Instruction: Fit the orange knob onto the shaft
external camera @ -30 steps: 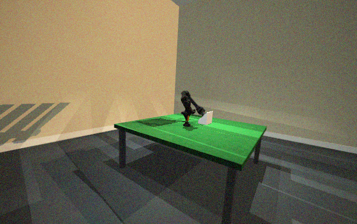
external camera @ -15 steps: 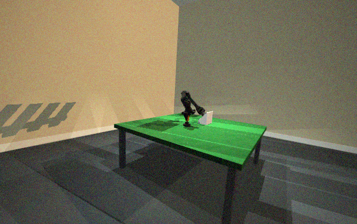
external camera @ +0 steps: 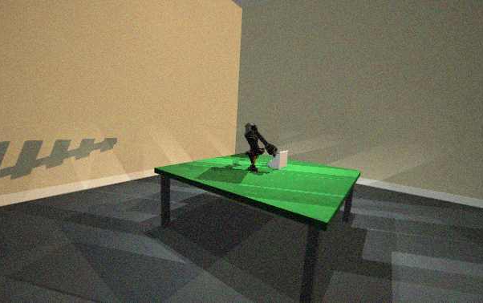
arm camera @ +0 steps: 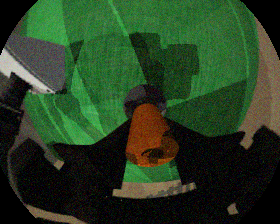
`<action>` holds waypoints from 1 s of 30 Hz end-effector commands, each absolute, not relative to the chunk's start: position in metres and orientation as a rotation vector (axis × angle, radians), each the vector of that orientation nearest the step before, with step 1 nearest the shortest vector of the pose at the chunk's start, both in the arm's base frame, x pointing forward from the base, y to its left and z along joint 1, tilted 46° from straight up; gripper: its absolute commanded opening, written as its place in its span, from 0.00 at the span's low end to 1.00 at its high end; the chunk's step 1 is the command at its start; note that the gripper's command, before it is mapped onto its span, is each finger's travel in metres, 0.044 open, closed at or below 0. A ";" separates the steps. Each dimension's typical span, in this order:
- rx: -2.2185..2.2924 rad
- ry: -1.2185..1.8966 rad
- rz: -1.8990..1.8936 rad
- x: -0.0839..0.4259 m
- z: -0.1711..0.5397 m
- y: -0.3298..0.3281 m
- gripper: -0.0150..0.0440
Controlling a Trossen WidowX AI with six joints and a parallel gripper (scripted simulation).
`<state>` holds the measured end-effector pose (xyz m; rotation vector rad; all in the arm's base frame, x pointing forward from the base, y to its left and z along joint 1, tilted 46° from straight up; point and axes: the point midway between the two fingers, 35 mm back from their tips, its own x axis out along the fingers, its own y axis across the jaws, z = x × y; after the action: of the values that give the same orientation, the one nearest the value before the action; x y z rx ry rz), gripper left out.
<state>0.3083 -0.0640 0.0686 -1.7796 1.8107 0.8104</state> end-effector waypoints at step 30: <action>-1.756 1.814 0.769 0.307 0.060 -0.073 0.52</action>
<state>0.3068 -0.0731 0.0599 -1.7579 1.8139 0.7729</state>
